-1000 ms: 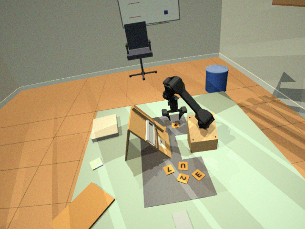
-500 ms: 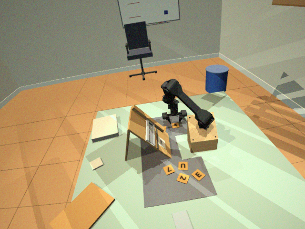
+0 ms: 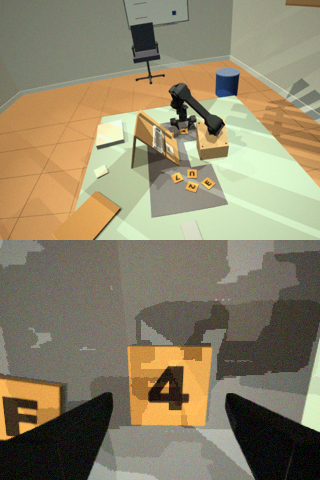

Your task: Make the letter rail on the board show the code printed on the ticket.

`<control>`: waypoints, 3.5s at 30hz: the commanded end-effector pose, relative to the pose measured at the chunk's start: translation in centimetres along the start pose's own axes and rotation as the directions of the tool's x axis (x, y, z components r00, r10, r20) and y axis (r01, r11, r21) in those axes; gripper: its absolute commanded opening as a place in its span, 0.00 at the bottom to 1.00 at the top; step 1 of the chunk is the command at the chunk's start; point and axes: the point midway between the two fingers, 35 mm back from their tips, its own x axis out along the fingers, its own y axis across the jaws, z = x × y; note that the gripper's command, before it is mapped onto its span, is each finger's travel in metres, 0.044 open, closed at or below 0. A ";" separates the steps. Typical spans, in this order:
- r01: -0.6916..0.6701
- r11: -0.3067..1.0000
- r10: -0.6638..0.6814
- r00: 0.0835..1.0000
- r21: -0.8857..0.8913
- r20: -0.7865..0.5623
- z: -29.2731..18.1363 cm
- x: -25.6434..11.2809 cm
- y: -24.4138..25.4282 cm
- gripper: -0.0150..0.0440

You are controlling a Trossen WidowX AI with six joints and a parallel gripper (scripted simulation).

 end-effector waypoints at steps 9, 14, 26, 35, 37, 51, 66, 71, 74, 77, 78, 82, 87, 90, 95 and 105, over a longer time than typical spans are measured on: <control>-0.001 1.000 0.001 1.000 0.007 -0.004 -0.1 0.1 -0.1 0.83; -0.001 1.000 0.001 1.000 0.007 -0.004 -0.1 0.2 -0.1 0.83; -0.002 1.000 0.002 1.000 0.007 -0.005 -0.1 1.9 -0.1 0.83; -0.002 1.000 0.002 1.000 0.007 -0.005 -0.2 2.1 -0.1 0.83; -0.002 1.000 0.002 1.000 0.007 -0.005 -0.2 2.1 -0.1 0.83; -0.002 1.000 0.002 1.000 0.007 -0.005 -0.2 2.1 -0.1 0.83; -0.002 1.000 0.002 1.000 0.007 -0.005 -0.2 2.1 -0.1 0.83; -0.002 1.000 0.002 1.000 0.007 -0.005 -0.2 2.1 -0.1 0.83; -0.002 1.000 0.002 1.000 0.007 -0.005 -0.2 2.1 -0.1 0.83; -0.002 1.000 0.002 1.000 0.007 -0.005 -0.2 2.1 -0.1 0.83; -0.002 1.000 0.002 1.000 0.007 -0.005 -0.2 2.1 -0.1 0.83; -0.002 1.000 0.002 1.000 0.007 -0.005 -0.2 2.1 -0.1 0.83; -0.002 1.000 0.002 1.000 0.007 -0.005 -0.2 2.1 -0.1 0.79; -0.002 1.000 0.002 1.000 0.007 -0.005 -0.2 2.1 -0.1 0.75; -0.002 1.000 0.002 1.000 0.007 -0.005 -0.2 2.1 -0.1 0.69; -0.002 1.000 0.002 1.000 0.007 -0.005 -0.1 1.6 -0.1 0.38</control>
